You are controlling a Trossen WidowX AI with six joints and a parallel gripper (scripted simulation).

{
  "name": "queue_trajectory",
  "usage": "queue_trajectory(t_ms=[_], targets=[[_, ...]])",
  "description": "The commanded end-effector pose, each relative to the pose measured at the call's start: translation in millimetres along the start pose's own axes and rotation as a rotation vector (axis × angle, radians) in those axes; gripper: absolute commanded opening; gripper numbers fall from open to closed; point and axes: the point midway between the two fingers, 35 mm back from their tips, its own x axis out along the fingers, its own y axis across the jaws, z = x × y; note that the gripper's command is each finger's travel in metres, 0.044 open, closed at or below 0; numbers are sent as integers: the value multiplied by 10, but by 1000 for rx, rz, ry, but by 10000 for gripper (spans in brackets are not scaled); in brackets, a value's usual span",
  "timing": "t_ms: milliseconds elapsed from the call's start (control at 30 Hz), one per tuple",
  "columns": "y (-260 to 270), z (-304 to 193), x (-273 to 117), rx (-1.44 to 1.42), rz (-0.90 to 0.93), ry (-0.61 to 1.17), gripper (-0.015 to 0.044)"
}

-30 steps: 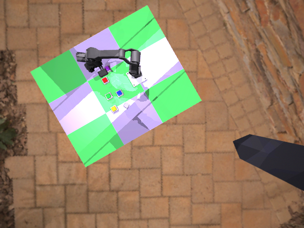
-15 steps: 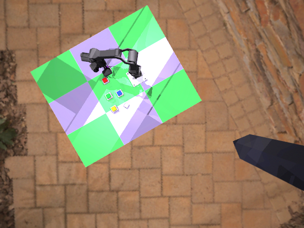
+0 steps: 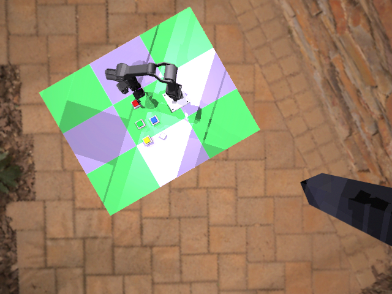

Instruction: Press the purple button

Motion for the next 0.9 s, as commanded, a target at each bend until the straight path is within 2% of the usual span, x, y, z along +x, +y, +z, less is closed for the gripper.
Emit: queue_trajectory(t_ms=[0,867], targets=[[-3,-3,15,-4,-2,2,20],[-3,-5,356,-5,-2,2,20]])
